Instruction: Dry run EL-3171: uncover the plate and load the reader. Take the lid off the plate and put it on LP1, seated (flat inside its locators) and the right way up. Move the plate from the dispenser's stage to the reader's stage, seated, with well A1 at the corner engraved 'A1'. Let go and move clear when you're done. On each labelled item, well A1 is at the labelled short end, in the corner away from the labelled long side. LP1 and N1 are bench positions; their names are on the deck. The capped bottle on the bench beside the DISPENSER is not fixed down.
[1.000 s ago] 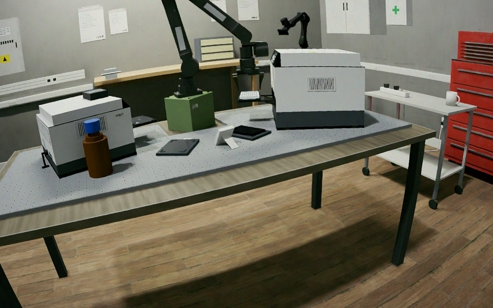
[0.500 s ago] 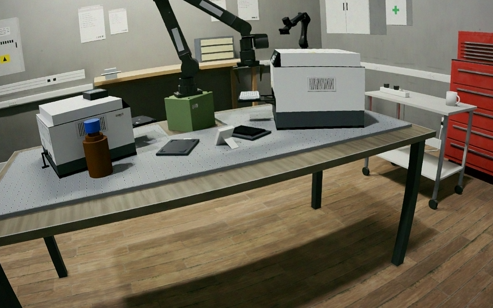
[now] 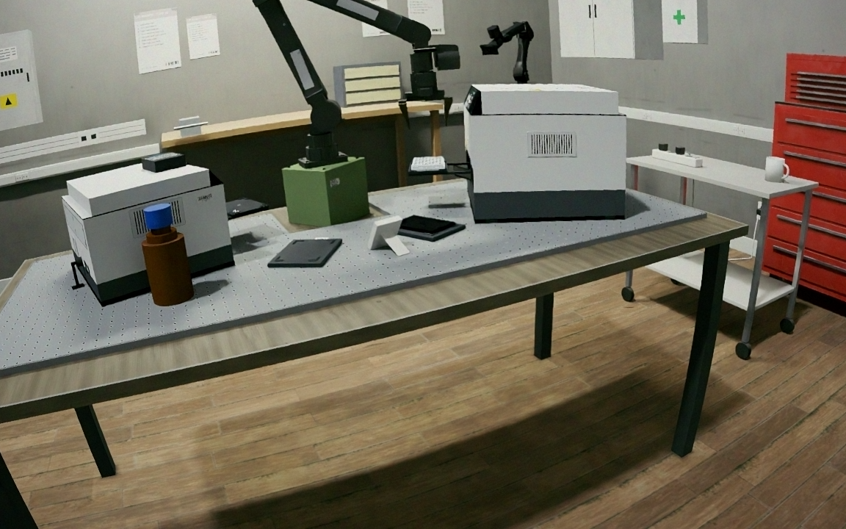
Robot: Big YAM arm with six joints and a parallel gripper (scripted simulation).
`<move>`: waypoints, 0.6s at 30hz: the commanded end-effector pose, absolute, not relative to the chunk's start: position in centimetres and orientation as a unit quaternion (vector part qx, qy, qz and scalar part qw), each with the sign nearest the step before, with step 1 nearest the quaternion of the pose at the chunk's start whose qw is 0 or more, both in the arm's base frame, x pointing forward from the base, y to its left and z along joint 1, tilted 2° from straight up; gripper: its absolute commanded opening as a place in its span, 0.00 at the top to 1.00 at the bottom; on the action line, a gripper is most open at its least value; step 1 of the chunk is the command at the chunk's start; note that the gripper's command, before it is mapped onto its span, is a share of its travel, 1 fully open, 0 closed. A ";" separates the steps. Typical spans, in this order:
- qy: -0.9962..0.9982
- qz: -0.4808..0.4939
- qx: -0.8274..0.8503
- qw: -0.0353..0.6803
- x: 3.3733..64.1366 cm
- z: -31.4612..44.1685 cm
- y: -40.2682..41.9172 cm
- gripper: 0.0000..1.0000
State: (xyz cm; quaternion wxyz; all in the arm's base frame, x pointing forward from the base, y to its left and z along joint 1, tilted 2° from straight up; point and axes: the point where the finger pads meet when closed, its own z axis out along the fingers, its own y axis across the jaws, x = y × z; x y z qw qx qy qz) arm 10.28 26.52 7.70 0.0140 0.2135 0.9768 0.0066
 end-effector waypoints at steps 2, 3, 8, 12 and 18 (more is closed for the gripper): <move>0.977 0.022 0.213 0.015 10.4 9.7 27.9 0.00; 0.977 0.021 0.212 0.015 10.3 9.7 27.8 0.00; 0.978 0.013 0.207 0.014 10.3 8.5 27.5 0.00; 0.979 0.005 0.205 0.013 10.1 7.5 27.2 0.00; 0.981 0.009 0.194 0.014 11.5 7.9 25.6 1.00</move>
